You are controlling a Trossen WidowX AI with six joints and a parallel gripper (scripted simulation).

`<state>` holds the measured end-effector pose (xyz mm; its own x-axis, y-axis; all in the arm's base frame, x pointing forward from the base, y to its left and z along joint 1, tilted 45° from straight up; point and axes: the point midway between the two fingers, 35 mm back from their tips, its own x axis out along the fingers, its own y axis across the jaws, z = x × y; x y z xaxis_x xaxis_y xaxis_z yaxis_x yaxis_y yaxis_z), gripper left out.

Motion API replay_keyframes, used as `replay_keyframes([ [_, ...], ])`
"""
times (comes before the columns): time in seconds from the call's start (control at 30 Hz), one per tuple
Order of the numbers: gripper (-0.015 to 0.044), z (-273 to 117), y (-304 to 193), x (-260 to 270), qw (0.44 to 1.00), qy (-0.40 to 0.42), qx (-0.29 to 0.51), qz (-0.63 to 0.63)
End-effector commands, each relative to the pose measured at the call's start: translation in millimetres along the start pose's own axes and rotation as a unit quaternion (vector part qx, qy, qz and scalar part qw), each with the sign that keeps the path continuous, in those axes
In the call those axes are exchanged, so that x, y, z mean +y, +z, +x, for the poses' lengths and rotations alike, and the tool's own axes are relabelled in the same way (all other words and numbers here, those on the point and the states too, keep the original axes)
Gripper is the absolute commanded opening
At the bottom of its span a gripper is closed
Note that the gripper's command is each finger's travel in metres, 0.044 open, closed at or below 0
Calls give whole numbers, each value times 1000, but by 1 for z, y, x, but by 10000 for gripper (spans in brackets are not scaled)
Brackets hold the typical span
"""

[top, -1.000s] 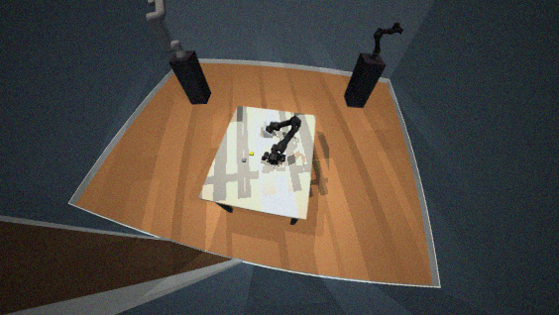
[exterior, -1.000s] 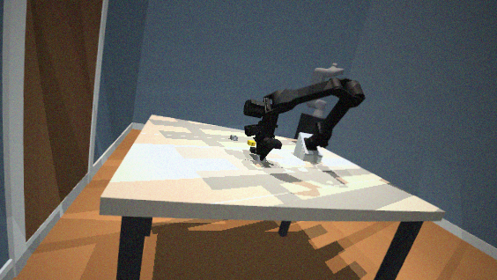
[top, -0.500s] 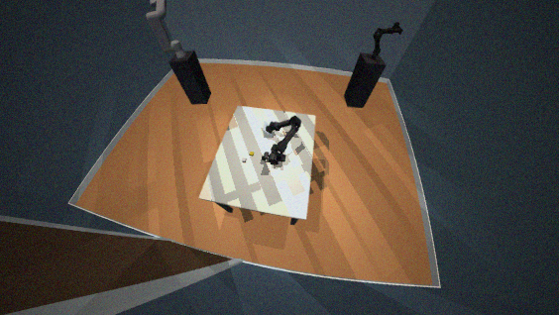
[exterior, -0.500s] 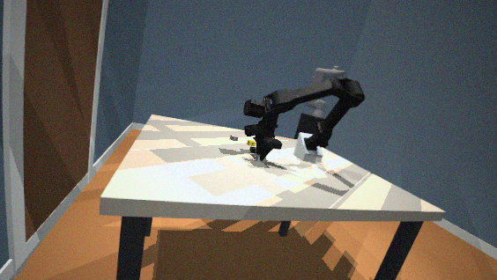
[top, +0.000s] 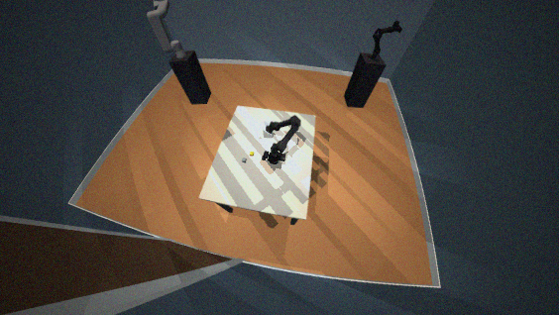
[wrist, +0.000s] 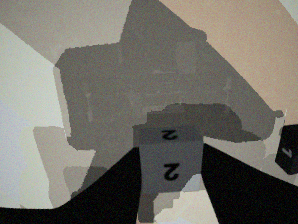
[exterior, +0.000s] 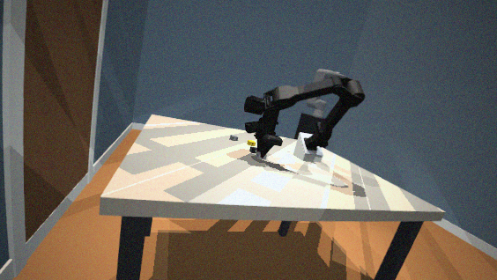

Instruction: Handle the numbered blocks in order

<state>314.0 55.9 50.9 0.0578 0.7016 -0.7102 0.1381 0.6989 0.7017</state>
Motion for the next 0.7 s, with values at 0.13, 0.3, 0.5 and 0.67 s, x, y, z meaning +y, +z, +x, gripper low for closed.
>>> replay_keyframes([
  [0.13, 120, -3, 0, 1, 1000, 0, 0, -3],
  [0.3, 120, -3, 0, 1, 1000, 0, 0, -3],
  [0.5, 120, 1, 0, 1, 1000, 0, 0, -3],
  [0.67, 120, 8, 0, 1, 1000, 0, 0, -3],
])
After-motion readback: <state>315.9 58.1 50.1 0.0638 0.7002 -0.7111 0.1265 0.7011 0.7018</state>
